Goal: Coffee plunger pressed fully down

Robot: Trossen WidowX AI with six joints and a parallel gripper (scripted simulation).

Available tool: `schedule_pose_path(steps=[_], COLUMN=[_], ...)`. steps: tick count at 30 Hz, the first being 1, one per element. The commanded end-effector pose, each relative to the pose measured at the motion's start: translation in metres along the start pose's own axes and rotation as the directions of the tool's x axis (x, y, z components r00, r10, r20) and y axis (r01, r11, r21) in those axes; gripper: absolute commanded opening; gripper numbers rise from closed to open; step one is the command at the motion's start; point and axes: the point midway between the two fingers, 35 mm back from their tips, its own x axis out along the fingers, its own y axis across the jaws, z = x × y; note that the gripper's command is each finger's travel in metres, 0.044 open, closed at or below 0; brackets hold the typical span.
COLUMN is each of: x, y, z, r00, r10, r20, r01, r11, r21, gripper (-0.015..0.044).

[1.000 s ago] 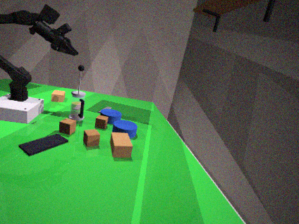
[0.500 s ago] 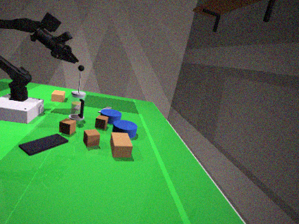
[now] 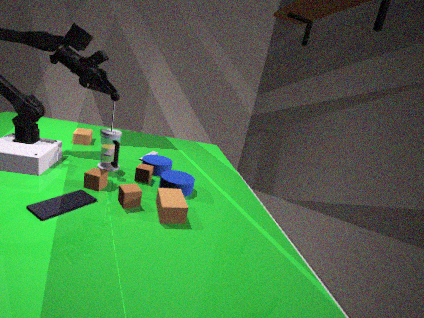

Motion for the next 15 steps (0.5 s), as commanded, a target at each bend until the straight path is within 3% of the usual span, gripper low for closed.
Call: schedule_pose_path(steps=[1, 5, 15], x=[0.0095, 0.0133, 0.0133], y=[0.0003, 0.0002, 0.0002], z=[-0.0044, -0.0048, -0.0048], r00=[1.0, 1.0, 1.0], r10=[0.002, 0.002, 0.002], r20=[-0.012, -0.012, -0.012], r01=[-0.002, -0.002, -0.002], r11=[1.0, 1.0, 1.0], r21=[-0.007, -0.007, -0.007], gripper=[0.044, 0.044, 0.0177])
